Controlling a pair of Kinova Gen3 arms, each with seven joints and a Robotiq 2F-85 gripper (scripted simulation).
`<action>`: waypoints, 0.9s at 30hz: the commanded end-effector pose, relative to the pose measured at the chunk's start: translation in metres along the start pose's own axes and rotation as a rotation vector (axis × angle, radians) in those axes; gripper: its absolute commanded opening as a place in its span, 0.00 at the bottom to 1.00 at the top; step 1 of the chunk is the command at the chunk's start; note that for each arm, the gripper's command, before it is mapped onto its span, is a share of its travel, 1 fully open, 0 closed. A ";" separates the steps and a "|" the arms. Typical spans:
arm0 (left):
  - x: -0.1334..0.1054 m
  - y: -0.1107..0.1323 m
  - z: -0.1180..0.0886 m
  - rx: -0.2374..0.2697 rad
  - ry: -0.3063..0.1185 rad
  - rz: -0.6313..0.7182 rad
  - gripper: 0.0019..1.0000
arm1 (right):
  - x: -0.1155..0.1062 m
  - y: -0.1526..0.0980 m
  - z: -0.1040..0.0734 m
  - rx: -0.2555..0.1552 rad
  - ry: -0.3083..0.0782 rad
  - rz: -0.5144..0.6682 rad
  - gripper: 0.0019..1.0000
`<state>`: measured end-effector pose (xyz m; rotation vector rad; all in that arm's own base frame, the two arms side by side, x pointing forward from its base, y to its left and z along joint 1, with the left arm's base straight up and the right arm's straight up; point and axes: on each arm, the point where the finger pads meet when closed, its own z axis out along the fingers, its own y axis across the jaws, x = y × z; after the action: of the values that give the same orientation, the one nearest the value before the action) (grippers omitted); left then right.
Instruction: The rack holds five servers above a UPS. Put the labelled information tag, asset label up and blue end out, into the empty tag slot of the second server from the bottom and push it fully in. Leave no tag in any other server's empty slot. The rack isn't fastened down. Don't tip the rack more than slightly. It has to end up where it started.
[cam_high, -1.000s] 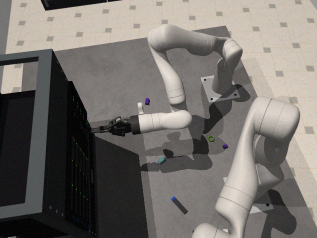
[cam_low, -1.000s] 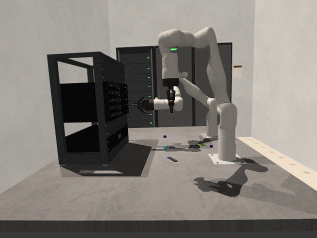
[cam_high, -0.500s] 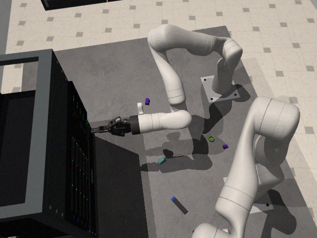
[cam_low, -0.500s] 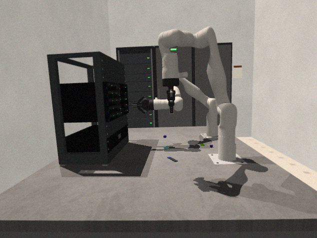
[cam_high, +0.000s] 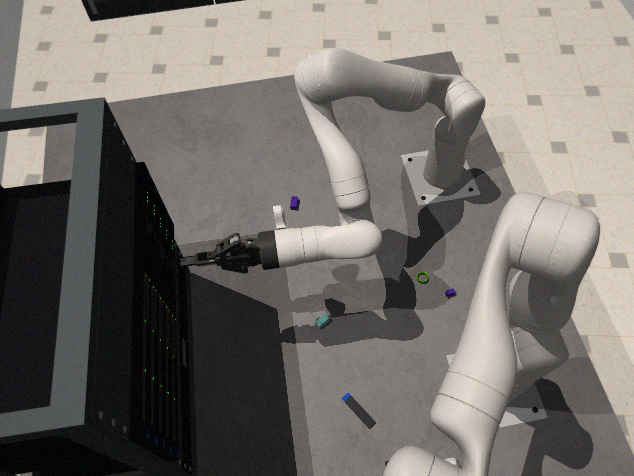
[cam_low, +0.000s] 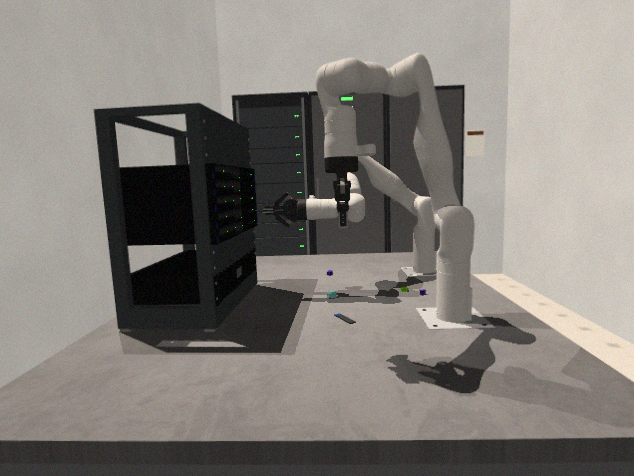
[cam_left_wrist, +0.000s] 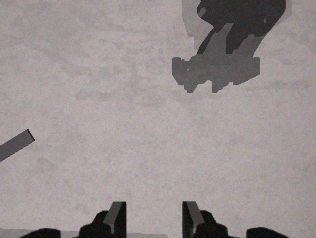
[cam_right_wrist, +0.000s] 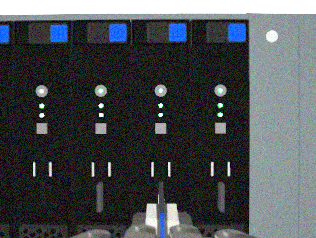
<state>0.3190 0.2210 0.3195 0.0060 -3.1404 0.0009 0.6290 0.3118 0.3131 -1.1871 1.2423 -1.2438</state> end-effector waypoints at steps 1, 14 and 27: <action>0.000 0.000 0.000 -0.001 -0.001 0.000 0.39 | 0.000 -0.001 0.001 0.002 0.000 0.001 0.01; 0.000 0.000 0.000 -0.001 -0.001 0.000 0.39 | 0.000 -0.001 0.004 0.002 0.000 0.001 0.01; 0.000 0.000 0.000 -0.001 -0.001 0.000 0.39 | 0.000 -0.001 0.007 0.002 0.000 0.001 0.01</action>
<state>0.3190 0.2210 0.3195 0.0060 -3.1404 0.0009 0.6351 0.3115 0.3131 -1.1871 1.2423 -1.2437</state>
